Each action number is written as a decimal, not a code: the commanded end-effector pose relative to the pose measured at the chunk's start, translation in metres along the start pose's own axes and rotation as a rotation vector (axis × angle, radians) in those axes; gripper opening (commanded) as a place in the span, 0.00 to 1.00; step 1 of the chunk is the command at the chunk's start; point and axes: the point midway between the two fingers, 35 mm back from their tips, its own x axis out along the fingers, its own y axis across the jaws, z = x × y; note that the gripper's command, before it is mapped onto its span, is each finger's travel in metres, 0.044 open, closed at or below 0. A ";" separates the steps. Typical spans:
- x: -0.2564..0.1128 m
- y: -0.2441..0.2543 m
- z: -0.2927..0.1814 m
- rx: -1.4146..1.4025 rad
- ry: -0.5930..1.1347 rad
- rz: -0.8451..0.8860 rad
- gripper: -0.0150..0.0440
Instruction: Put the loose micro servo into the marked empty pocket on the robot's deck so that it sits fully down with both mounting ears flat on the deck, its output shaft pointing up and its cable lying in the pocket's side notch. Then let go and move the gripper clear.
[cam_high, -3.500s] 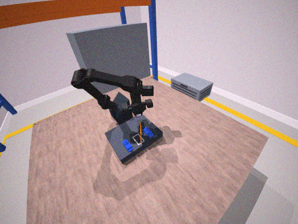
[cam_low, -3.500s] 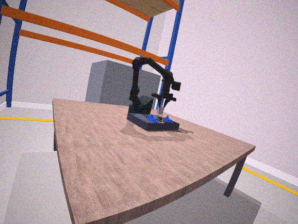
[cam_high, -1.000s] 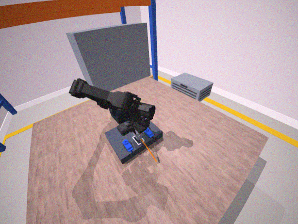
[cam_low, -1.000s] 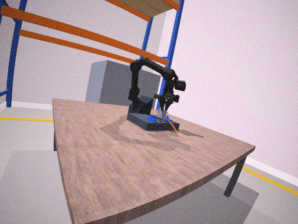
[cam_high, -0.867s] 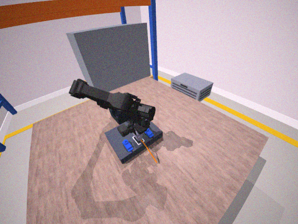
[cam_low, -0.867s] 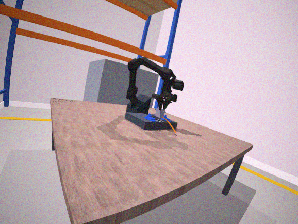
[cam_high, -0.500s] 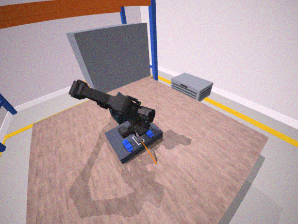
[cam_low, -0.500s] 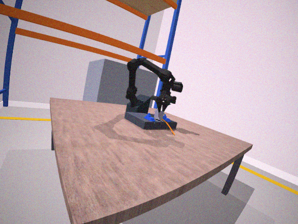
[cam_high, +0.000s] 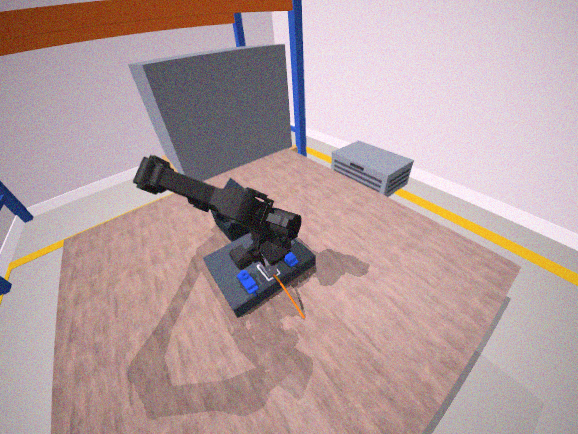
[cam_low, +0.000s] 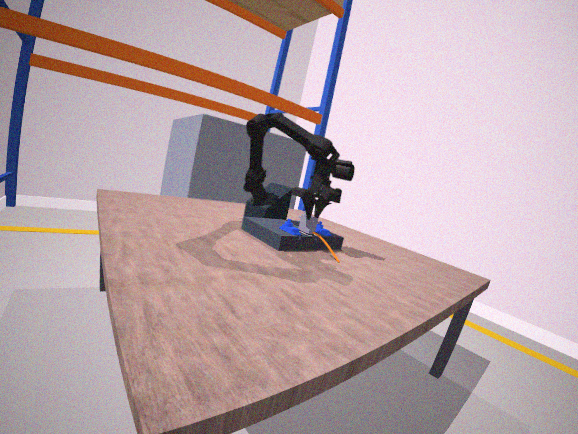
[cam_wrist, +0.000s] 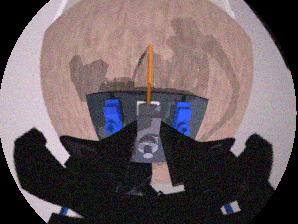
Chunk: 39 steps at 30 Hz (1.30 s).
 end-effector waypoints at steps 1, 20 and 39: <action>0.004 0.000 -0.001 -0.009 0.000 -0.005 0.25; 0.023 0.000 -0.001 -0.009 -0.001 -0.006 0.25; 0.042 -0.001 -0.001 -0.009 -0.001 -0.006 0.25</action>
